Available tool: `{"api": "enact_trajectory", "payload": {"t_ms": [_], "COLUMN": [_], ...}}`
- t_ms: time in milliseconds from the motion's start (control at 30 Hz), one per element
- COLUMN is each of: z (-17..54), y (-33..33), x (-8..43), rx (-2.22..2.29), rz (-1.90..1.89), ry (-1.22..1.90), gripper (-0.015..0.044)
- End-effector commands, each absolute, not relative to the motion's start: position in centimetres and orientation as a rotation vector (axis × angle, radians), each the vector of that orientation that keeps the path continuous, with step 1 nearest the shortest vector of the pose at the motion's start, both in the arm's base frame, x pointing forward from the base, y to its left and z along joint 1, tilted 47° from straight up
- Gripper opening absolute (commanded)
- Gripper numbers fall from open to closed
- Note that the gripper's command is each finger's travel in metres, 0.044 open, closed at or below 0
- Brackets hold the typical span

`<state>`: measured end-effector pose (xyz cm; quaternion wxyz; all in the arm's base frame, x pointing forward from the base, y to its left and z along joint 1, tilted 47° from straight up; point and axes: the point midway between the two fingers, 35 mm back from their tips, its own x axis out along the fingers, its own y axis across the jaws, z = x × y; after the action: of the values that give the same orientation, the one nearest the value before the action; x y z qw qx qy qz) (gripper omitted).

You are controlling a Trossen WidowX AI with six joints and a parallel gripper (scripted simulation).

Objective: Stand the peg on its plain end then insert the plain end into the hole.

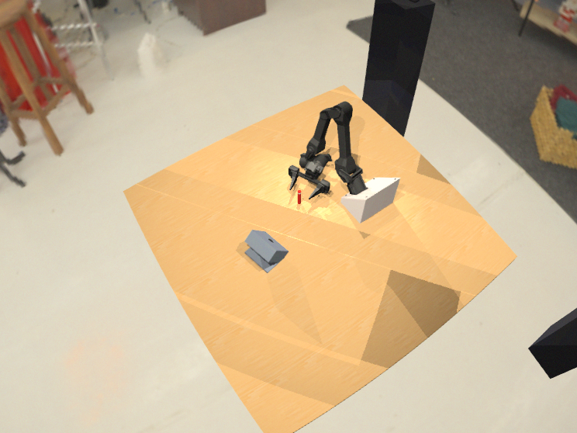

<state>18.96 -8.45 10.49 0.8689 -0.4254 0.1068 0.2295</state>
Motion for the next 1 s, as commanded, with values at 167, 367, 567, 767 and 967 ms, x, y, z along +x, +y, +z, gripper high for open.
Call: {"api": "enact_trajectory", "payload": {"t_ms": [167,367,567,767,967], "z": [11.6,15.2,19.7,21.7,21.3], "y": [-6.9,-2.7,1.6,3.2,3.0], "x": [19.7,20.4,19.0,17.7,17.9], "rx": [-0.901,-0.934,-0.920,-0.883,-0.852], "rz": [0.538,0.576,0.514,0.479,0.481], "ry": [0.268,0.328,0.275,0.217,0.260], "gripper": [0.0440,0.0440,0.0440,0.0440,0.0440]}}
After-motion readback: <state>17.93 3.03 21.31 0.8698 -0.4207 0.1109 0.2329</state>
